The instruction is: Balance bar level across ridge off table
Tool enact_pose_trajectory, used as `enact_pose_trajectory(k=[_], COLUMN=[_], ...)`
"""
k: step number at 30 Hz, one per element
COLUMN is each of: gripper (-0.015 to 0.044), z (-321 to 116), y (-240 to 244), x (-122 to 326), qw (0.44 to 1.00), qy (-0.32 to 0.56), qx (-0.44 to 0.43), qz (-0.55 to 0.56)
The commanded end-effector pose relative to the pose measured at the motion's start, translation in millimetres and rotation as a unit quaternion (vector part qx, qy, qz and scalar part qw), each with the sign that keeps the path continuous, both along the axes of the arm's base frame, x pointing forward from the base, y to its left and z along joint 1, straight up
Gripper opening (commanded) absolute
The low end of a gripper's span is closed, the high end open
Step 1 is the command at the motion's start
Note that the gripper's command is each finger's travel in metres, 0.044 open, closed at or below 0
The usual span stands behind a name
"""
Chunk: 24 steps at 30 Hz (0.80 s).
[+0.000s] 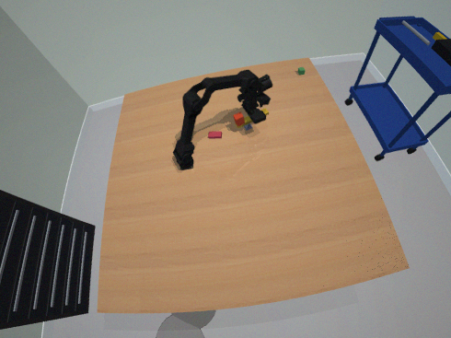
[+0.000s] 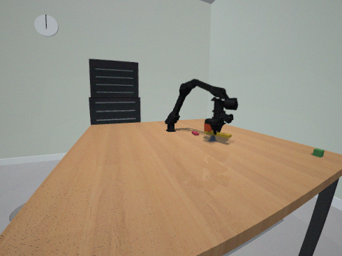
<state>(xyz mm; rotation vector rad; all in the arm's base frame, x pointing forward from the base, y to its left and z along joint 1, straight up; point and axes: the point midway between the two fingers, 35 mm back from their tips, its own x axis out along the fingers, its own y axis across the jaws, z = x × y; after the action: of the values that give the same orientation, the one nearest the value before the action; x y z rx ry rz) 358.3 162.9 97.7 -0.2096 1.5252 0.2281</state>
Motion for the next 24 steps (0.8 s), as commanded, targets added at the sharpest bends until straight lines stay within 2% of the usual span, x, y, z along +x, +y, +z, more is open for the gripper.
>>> enact_pose_trajectory(k=[1,24], gripper=[0.0000,0.0000], z=[-0.5,-2.4], y=[-0.1,-0.2], x=[0.2,0.0], qw=[1.000,1.000], qy=[-0.001,-0.001], qx=[0.000,0.000], qz=[0.000,0.000])
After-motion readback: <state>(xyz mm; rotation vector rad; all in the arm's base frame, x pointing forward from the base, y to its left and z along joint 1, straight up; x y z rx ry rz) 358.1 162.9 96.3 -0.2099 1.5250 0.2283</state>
